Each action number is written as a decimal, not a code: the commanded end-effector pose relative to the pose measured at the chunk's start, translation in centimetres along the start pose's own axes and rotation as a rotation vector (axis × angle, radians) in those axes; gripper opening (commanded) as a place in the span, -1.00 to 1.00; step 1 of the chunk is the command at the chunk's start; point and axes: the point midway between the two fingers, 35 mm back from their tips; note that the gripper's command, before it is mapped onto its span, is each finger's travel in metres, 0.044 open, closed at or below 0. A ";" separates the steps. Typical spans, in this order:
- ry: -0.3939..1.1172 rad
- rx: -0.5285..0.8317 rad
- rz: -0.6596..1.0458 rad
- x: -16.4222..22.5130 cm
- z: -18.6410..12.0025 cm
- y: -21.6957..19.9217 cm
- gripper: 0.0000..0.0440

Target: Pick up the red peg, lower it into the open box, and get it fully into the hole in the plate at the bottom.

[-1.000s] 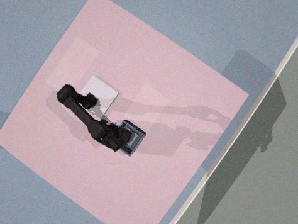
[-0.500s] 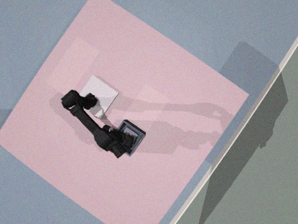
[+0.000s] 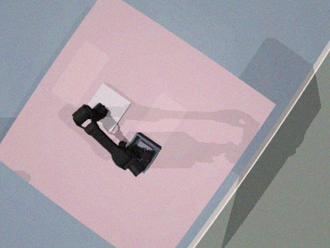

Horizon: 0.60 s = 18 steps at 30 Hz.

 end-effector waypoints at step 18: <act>0.053 0.036 -0.070 -0.7 3.2 0.3 -0.37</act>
Point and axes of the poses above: the point midway between the two fingers, 35 mm back from their tips, its own z axis out along the fingers, its own y axis across the jaws, x = y × z, and after that the axes turned 4 degrees about -z, right-handed
